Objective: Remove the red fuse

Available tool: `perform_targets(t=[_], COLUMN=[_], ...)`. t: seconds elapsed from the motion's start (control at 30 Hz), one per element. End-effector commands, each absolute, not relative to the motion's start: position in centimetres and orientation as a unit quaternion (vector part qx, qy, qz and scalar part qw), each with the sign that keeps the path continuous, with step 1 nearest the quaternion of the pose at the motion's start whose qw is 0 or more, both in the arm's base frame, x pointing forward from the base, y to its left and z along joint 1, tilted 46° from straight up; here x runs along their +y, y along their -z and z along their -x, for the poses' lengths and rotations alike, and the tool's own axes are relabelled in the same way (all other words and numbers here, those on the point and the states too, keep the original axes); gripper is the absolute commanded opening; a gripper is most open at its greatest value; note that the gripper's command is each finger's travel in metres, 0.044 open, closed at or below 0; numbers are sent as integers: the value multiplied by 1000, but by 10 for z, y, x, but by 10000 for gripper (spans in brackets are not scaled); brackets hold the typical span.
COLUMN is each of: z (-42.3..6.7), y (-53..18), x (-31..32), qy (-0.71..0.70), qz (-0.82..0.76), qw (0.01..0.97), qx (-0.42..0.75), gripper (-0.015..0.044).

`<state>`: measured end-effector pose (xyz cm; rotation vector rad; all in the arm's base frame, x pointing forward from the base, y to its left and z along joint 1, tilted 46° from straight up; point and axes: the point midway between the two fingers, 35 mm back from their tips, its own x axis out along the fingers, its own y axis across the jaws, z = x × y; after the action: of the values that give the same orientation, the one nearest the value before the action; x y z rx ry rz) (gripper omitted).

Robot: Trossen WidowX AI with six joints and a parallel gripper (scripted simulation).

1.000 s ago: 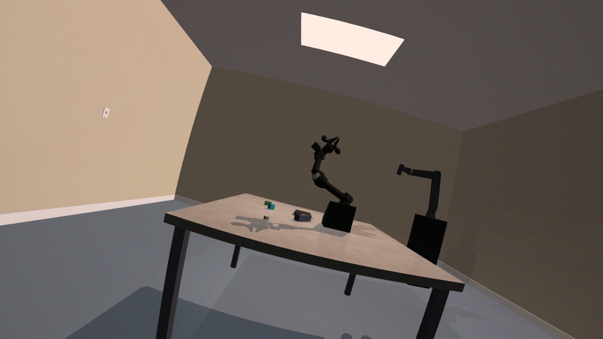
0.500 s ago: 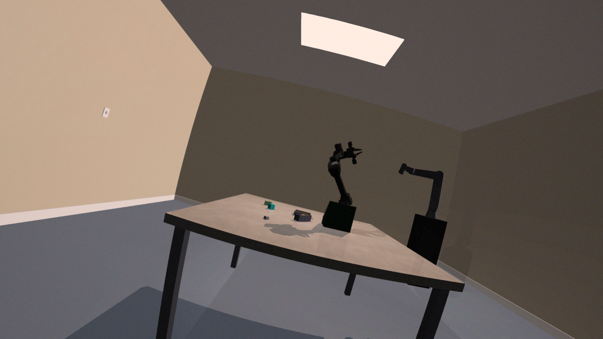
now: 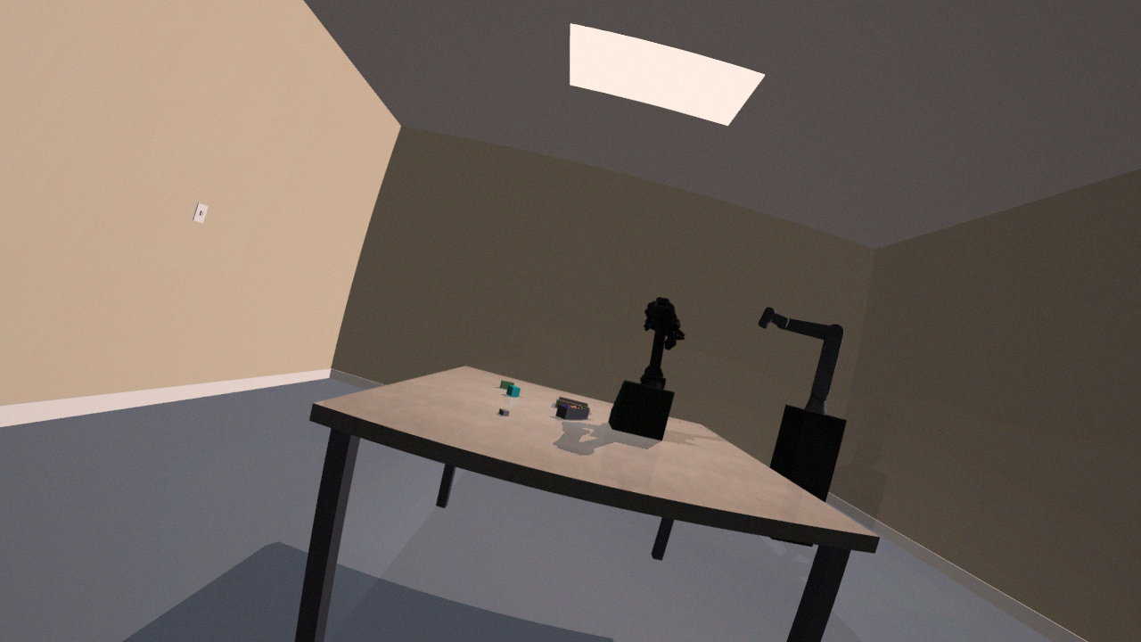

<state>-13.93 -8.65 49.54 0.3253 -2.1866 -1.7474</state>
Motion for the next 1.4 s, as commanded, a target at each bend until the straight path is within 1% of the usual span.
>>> perform_targets(t=[0.0, 0.13, 0.3, 0.47, 0.6, 0.8, 1.0, 1.2, 1.3, 1.37], z=[120, 85, 24, -48, -108, -191, -255, -288, -293, -293], y=[-476, -451, -412, -365, -324, -258, -189, -124, -91, -79], x=[-144, -200, -252, -281, -287, -266, -214, -151, -116, -101], qy=[660, 699, 734, 750, 751, 730, 680, 613, 575, 559], qz=[-177, -240, -302, -342, -355, -345, -292, -223, -183, -162], qw=[210, 269, 350, 432, 494, 584, 665, 715, 729, 733], qx=[-700, -618, -498, -367, -255, -83, 99, 252, 323, 350], gripper=[74, 74, 74, 74, 74, 74, 74, 74, 74, 74])
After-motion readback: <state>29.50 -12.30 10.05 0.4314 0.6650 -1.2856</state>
